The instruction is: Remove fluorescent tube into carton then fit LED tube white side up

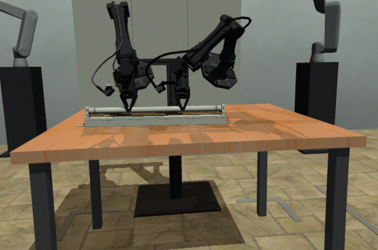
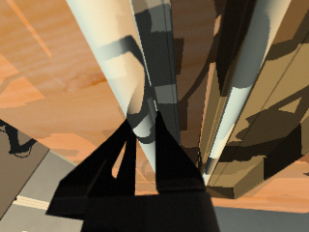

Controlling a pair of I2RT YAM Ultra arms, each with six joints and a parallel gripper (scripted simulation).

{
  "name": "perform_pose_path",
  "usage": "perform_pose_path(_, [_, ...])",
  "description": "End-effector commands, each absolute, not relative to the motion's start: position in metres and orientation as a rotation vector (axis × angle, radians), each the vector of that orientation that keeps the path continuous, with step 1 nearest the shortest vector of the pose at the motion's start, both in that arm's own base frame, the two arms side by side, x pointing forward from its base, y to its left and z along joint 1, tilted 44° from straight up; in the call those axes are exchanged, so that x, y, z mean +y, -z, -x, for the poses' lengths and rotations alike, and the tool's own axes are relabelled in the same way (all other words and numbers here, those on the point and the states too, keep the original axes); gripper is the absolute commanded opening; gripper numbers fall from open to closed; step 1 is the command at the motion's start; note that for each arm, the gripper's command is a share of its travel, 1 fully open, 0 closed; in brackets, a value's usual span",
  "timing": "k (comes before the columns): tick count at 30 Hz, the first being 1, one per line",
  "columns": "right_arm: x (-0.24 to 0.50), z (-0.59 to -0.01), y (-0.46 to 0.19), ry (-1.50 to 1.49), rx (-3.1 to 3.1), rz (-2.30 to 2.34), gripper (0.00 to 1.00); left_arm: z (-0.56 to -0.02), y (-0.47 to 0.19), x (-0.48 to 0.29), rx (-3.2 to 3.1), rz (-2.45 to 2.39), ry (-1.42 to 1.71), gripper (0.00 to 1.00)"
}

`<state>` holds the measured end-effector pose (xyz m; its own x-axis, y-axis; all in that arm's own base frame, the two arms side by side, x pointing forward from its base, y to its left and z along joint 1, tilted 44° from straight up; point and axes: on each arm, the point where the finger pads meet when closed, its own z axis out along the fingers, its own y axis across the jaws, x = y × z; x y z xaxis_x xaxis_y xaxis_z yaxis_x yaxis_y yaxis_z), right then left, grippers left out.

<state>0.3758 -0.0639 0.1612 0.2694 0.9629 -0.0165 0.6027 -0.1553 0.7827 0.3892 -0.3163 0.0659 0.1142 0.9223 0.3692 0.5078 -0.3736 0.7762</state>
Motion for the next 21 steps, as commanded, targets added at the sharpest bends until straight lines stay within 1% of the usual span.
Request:
perform_pose_path(1, [-0.068,-0.359,-0.155,-0.6,1.416,-1.872,0.11,-0.369,-0.06,-0.326,1.324,-1.998,-1.159,0.11])
perform_pose_path(5, [-0.066,-0.36,-0.158,-0.612,1.414,-1.848,0.11,-0.371,-0.068,-0.33,1.308,-1.966,-1.158,0.11])
perform_pose_path(10, [-0.072,-0.357,-0.155,-0.6,1.393,-1.871,0.11,-0.366,-0.048,-0.323,1.326,-2.018,-1.164,0.11])
perform_pose_path(11, [-0.072,-0.357,-0.156,-0.602,1.393,-1.869,0.11,-0.366,-0.048,-0.323,1.325,-2.019,-1.165,0.49])
perform_pose_path(15, [-0.072,-0.356,-0.155,-0.6,1.395,-1.87,0.11,-0.374,-0.06,-0.331,1.331,-1.972,-1.155,0.49])
perform_pose_path(21, [-0.072,-0.357,-0.155,-0.601,1.394,-1.87,0.11,-0.372,-0.06,-0.329,1.329,-1.981,-1.158,0.49])
